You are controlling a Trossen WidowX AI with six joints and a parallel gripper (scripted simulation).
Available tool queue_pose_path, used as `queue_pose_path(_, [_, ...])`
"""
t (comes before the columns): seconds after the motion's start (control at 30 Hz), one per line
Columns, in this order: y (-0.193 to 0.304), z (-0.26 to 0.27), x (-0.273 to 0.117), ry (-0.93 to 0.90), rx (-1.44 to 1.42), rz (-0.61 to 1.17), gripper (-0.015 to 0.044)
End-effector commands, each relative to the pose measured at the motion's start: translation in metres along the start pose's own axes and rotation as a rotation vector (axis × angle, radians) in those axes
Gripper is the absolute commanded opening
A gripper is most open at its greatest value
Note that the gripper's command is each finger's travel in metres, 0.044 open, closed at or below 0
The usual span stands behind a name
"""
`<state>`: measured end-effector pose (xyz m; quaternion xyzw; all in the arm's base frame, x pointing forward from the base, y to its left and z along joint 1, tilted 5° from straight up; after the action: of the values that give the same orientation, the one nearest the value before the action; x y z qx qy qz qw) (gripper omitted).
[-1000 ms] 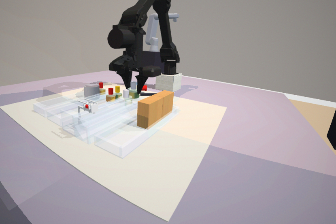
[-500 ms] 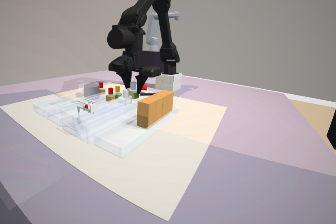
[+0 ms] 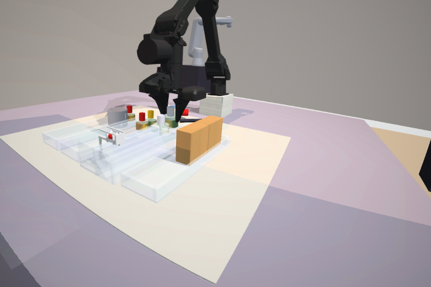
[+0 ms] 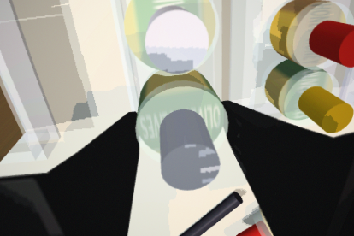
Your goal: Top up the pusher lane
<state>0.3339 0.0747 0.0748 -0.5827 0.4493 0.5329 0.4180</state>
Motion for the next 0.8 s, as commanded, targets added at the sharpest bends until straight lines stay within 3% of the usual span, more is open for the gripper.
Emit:
queue_pose_path(0.0, [-0.0066,-0.0006,-0.0010,0.002,-0.001,-0.034,0.0000])
queue_pose_path(0.77, [-0.0058,-0.0005,0.0059,0.002,-0.001,-0.034,0.0000])
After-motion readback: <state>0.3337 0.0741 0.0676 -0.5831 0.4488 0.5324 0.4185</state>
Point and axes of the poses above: the point midway between the two fingers, 35 mm back from their tips, its own x axis out along the fingers, its own z axis across the jaws, y = z × x, the point moved 6 cm from there along -x, back along the fingers, and after that the axes turned 5 degrees about -x, right-handed, at the moved point
